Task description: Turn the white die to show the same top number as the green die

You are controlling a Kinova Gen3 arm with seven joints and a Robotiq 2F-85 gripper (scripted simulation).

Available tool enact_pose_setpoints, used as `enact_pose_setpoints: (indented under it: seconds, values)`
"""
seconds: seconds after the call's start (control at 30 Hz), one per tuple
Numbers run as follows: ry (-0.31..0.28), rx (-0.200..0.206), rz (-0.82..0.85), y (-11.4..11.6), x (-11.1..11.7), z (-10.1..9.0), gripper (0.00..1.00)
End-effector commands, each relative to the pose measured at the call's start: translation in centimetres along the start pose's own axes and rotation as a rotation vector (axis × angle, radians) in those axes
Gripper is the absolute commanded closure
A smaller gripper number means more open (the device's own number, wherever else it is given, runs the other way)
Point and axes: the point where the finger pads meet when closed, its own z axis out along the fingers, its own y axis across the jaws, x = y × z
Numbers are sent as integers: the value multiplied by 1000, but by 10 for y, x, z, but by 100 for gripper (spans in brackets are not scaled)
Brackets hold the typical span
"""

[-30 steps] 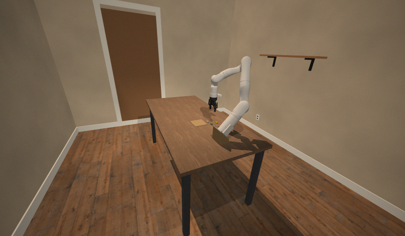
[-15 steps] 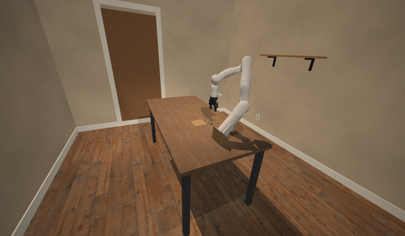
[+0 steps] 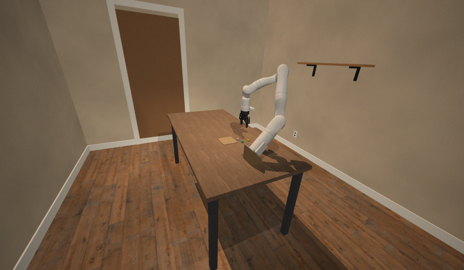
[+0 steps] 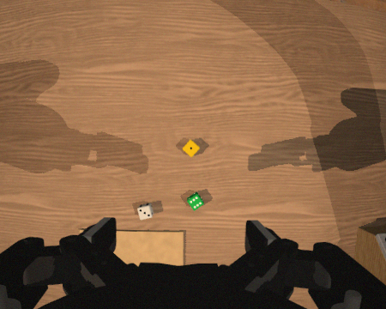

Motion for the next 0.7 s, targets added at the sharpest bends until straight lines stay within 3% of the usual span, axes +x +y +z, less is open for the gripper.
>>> enact_pose_setpoints:
  seconds: [0.0,0.27,0.67]
  values:
    - [8,1,7,1,3,0,0]
    - [8,1,7,1,4,6,0]
    - [8,1,7,1,6,51,0]
